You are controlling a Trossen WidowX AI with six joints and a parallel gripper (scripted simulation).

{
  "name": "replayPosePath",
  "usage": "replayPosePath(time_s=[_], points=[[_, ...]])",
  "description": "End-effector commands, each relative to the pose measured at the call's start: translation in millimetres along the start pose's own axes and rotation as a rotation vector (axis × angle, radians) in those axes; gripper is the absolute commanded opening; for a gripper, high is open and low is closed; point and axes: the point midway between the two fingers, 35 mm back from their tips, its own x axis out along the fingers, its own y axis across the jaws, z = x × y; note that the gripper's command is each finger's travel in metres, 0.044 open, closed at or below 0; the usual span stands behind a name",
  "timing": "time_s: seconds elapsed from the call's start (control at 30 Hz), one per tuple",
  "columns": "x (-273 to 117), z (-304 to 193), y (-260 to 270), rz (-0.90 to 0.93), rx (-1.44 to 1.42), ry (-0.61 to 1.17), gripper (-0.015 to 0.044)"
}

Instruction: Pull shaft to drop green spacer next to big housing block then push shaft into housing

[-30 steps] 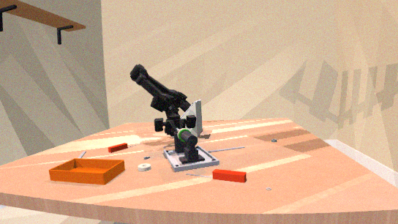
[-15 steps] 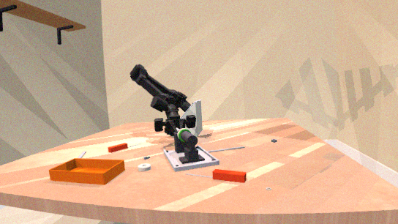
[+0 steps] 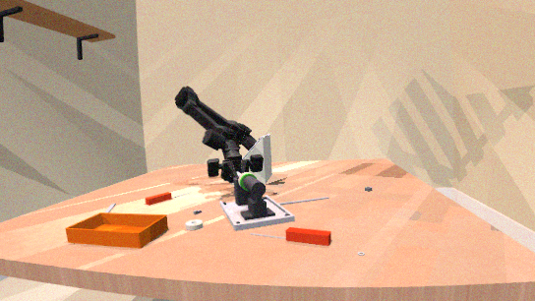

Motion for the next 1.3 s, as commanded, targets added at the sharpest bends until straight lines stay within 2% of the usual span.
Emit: replayPosePath(time_s=[0.0, 1.27], points=[[-0.7, 0.5, 0.2, 0.002, -0.004, -0.001, 0.0], [-4.8, 2.9, 0.1, 0.001, -0.004, -0.001, 0.0]])
